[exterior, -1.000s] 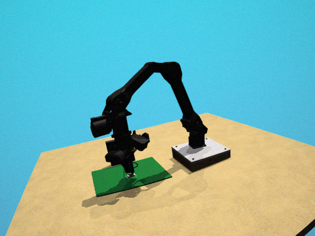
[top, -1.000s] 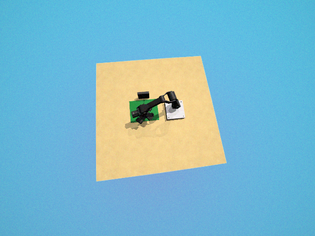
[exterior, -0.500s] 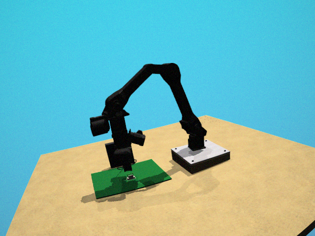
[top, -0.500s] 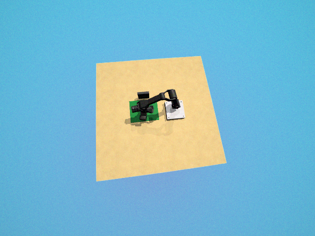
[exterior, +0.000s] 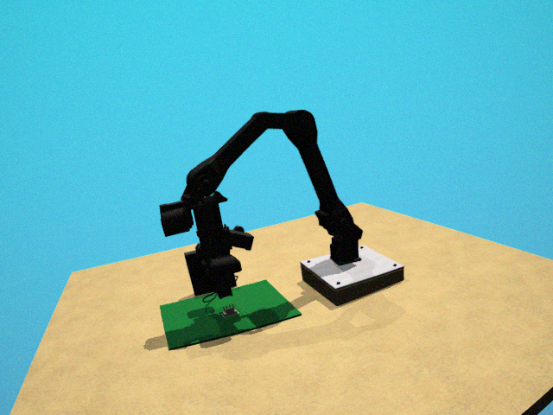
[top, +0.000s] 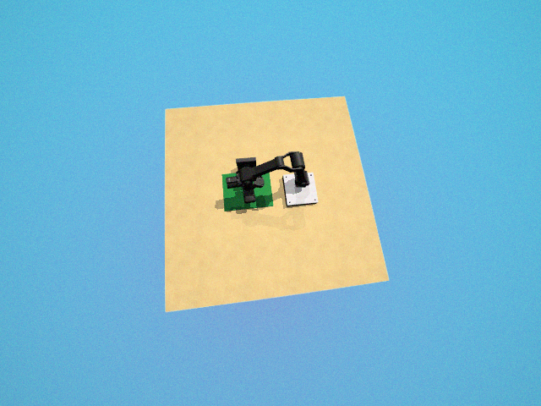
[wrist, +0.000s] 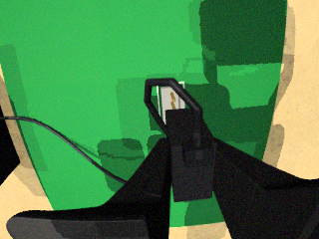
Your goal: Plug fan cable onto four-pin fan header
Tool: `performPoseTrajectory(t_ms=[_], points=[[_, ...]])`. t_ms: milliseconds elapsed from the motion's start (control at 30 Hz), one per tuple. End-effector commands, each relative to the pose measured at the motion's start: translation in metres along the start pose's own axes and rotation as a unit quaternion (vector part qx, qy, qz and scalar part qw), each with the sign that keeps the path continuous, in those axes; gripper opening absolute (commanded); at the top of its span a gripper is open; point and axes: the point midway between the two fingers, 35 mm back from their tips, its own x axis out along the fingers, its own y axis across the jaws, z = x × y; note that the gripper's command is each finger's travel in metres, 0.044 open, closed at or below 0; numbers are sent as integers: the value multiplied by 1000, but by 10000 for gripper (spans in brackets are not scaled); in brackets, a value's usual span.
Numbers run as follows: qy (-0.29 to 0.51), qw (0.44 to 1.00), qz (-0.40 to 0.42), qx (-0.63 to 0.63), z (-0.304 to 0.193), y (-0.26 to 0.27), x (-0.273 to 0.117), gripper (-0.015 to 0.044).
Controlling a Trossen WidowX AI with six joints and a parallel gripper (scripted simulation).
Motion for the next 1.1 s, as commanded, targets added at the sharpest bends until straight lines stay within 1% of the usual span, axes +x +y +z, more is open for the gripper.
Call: performPoseTrajectory(t_ms=[0, 167, 333, 1067], points=[[-1, 1000, 2, -7, 2, 2, -1, 0], [-1, 1000, 2, -7, 2, 2, -1, 0], [-1, 1000, 1, -7, 2, 2, 21, 0], [-1, 1000, 1, -1, -1, 1, 21, 0]])
